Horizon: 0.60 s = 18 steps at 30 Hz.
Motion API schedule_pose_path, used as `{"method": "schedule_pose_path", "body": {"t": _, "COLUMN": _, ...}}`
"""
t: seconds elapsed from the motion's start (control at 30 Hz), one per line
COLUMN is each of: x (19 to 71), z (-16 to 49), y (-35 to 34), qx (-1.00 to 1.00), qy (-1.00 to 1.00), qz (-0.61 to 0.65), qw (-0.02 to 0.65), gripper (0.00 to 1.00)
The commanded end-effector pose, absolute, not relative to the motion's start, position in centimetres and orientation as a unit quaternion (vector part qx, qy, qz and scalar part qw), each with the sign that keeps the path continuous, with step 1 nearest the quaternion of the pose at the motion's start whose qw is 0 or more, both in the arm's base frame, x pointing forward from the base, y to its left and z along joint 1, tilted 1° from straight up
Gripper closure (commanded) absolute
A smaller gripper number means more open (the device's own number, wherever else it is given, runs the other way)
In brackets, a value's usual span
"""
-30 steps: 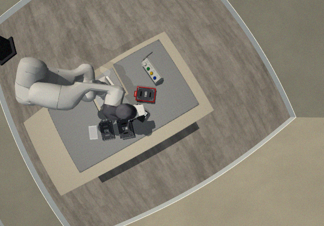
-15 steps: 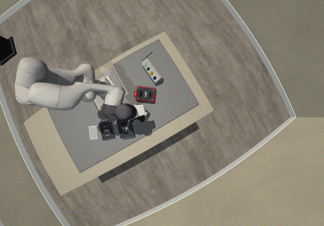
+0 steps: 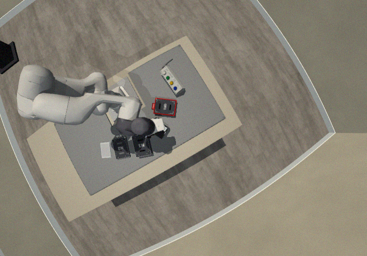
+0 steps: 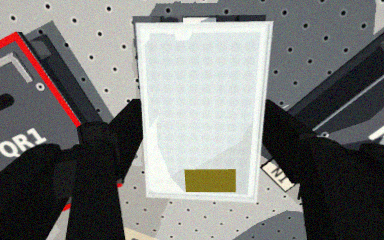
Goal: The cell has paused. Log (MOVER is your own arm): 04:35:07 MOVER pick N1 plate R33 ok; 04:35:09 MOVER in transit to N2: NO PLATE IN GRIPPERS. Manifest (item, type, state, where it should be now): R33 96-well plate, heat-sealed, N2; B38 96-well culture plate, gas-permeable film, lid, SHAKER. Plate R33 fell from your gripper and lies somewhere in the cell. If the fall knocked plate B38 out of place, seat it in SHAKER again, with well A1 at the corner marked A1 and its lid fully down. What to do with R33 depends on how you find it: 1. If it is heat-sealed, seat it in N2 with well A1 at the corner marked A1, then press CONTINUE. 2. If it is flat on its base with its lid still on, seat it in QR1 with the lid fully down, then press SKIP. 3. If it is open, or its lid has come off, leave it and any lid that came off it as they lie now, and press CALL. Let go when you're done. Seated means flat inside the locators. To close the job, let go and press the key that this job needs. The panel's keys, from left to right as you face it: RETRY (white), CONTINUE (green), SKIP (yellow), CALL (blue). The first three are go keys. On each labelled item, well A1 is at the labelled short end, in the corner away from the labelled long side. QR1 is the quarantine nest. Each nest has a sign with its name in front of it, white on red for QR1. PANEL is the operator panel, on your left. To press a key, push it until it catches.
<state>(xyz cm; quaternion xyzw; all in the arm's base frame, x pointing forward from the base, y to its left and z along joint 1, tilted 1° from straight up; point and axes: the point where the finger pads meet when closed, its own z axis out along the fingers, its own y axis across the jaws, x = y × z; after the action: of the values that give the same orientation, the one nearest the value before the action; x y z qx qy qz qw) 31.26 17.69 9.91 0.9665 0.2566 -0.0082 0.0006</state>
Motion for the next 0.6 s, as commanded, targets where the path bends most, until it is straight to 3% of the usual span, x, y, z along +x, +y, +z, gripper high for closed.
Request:
{"method": "schedule_pose_path", "body": {"t": 0.0, "x": 31.29, "z": 9.85, "y": 17.74, "qx": 0.966, "qy": 0.260, "qz": -0.007, "qw": 0.001, "gripper": 0.90}}
{"method": "schedule_pose_path", "body": {"t": 0.57, "x": 31.31, "z": 9.85, "y": 17.74, "qx": 0.965, "qy": 0.262, "qz": -0.007, "qw": 0.001, "gripper": 0.90}}
